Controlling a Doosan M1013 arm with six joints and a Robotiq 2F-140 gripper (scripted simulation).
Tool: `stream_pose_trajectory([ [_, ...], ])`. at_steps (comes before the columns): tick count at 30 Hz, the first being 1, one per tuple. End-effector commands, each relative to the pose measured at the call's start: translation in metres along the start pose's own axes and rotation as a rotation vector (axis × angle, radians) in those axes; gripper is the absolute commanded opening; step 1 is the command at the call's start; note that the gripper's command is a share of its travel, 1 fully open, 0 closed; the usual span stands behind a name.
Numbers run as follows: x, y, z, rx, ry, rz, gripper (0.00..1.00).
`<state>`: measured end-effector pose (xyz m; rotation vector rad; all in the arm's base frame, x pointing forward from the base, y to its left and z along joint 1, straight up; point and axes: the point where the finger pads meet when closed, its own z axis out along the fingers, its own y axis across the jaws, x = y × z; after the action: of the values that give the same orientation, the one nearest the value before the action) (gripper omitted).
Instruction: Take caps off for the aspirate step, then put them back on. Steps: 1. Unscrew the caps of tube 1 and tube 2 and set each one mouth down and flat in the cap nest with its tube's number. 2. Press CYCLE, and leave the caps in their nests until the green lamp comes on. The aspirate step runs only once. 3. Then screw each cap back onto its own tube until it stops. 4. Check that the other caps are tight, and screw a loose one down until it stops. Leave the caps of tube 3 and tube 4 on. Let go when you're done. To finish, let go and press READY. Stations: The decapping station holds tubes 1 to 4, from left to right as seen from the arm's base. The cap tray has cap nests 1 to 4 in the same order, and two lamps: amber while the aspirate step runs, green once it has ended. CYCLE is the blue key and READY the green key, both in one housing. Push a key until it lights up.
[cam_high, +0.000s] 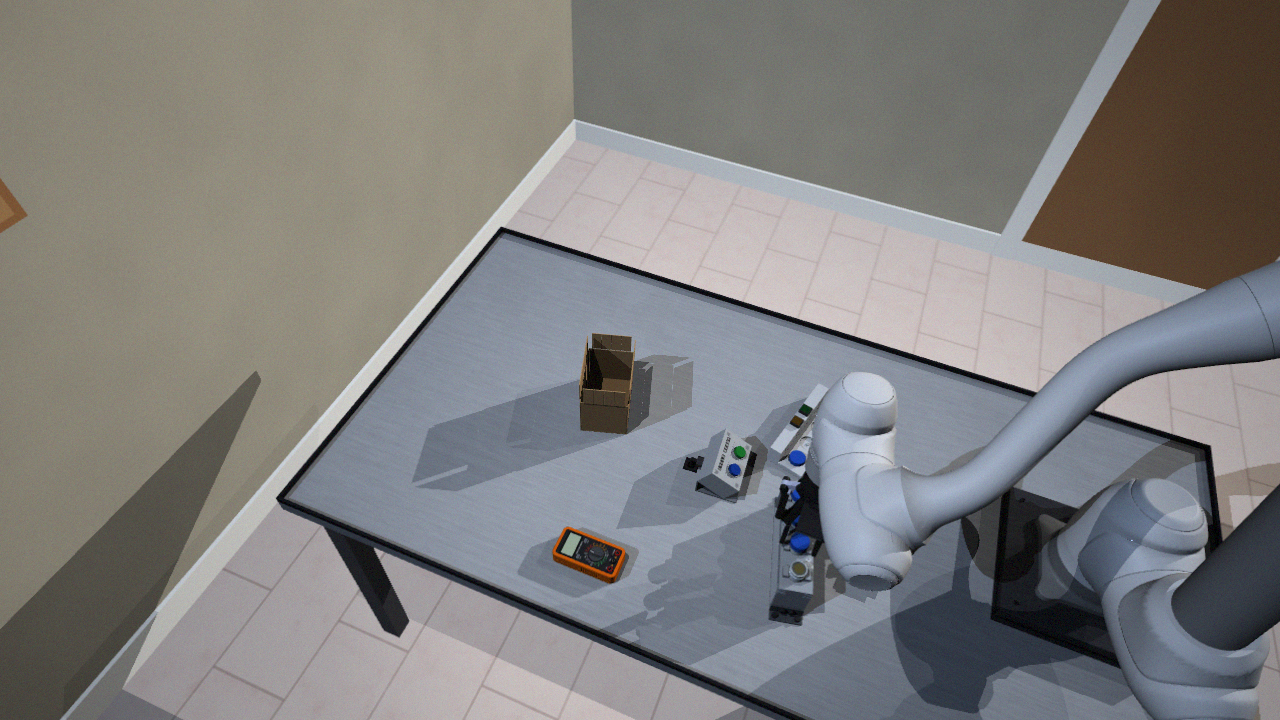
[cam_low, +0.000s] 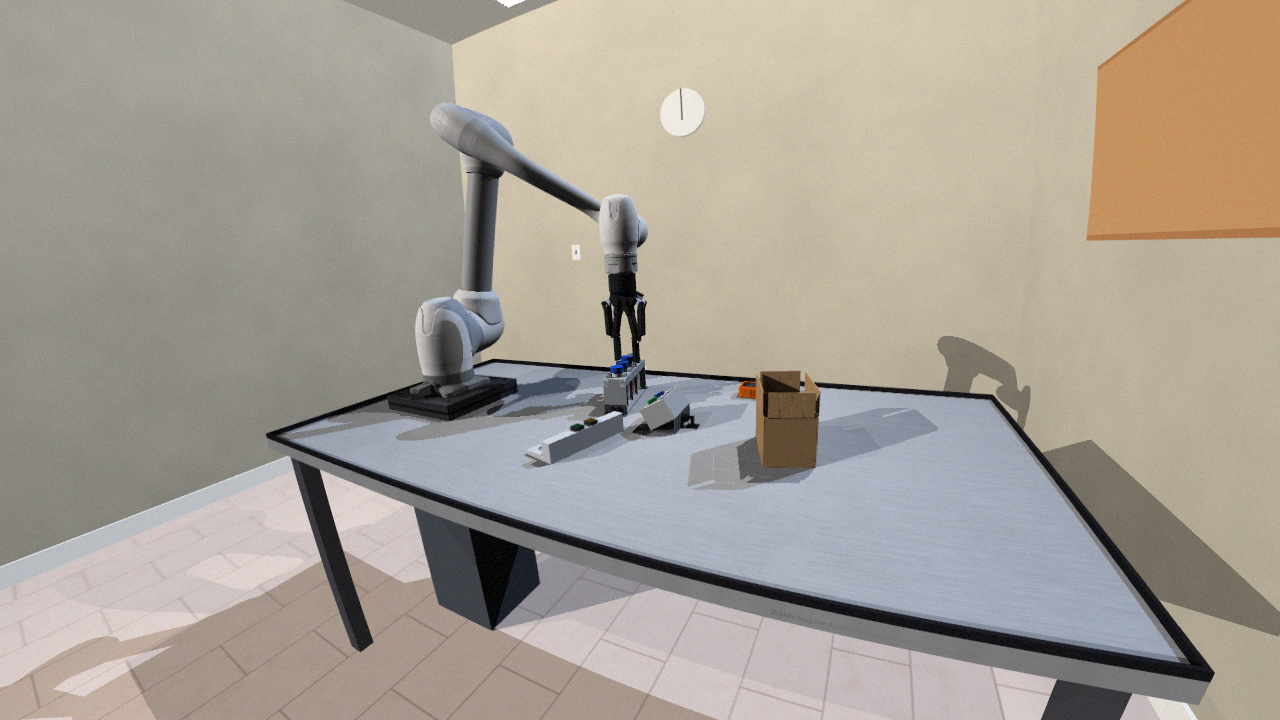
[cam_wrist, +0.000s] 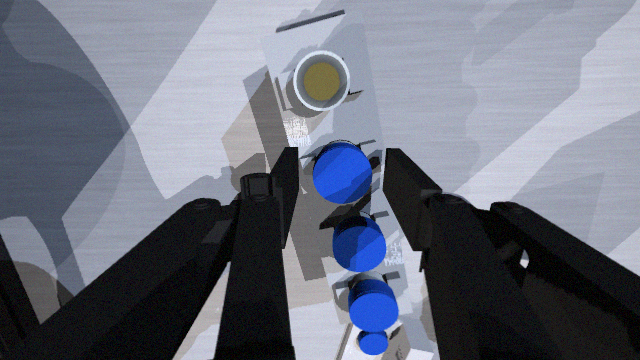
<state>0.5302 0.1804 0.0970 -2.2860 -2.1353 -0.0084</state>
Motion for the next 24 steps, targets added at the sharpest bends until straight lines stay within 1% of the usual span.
stream_pose_trajectory([
  [1, 0.0004, 0.0006, -0.0007, -0.003, -0.014, 0.018, 0.41],
  [2, 0.0004, 0.0006, -0.0007, -0.003, -0.014, 0.018, 0.3],
  [16, 0.0004, 0.0006, -0.0007, -0.003, -0.013, 0.017, 0.3],
  [19, 0.0004, 0.0006, -0.0007, -0.002, -0.014, -0.132, 0.3],
  [21, 0.0004, 0.0006, -0.0007, -0.002, -0.014, -0.132, 0.3],
  [24, 0.0004, 0.0006, -0.0008, -0.001, -0.014, -0.282, 0.3],
])
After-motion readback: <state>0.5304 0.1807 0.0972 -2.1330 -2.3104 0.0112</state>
